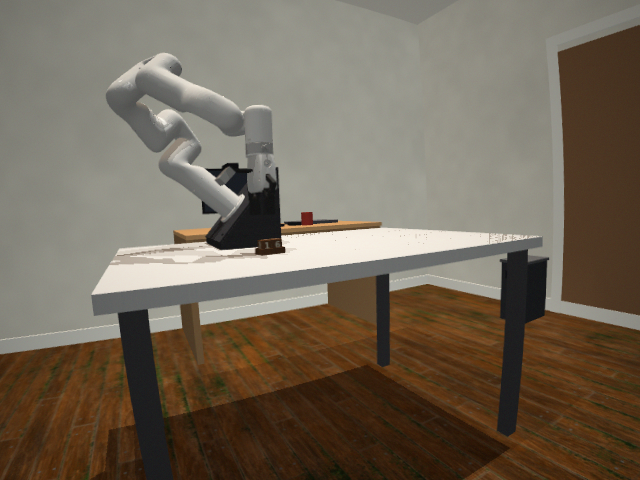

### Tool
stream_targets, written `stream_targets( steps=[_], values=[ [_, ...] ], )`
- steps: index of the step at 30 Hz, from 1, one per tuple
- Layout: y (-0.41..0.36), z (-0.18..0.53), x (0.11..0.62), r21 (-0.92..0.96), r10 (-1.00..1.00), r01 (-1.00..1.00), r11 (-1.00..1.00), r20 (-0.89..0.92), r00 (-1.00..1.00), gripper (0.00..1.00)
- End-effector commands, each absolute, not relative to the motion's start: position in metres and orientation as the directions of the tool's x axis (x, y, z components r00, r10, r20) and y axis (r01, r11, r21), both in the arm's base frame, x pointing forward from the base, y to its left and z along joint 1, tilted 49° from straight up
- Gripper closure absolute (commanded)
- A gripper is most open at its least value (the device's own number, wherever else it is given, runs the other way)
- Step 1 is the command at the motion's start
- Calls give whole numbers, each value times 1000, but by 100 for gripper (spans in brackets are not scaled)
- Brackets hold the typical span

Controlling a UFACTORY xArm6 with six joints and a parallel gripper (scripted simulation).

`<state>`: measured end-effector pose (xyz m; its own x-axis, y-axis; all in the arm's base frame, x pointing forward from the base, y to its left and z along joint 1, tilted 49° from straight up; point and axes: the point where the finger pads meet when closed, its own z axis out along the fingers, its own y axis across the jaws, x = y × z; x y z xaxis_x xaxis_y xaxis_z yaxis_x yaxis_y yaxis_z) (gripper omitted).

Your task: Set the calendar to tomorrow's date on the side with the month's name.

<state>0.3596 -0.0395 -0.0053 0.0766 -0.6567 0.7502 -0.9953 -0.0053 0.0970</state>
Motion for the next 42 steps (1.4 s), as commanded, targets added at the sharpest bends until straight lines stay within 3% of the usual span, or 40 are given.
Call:
stream_targets(
  steps=[1, 3, 4, 42],
  values=[
    [-38, -6, 361, 131, -658, -991, -34, 743, 121, 0],
    [-38, -6, 361, 132, -658, -991, -35, 743, 122, 0],
    [-38, -6, 361, 132, -658, -991, -35, 743, 122, 53],
    [-39, -6, 361, 132, -658, -991, -35, 743, 122, 53]
  ],
)
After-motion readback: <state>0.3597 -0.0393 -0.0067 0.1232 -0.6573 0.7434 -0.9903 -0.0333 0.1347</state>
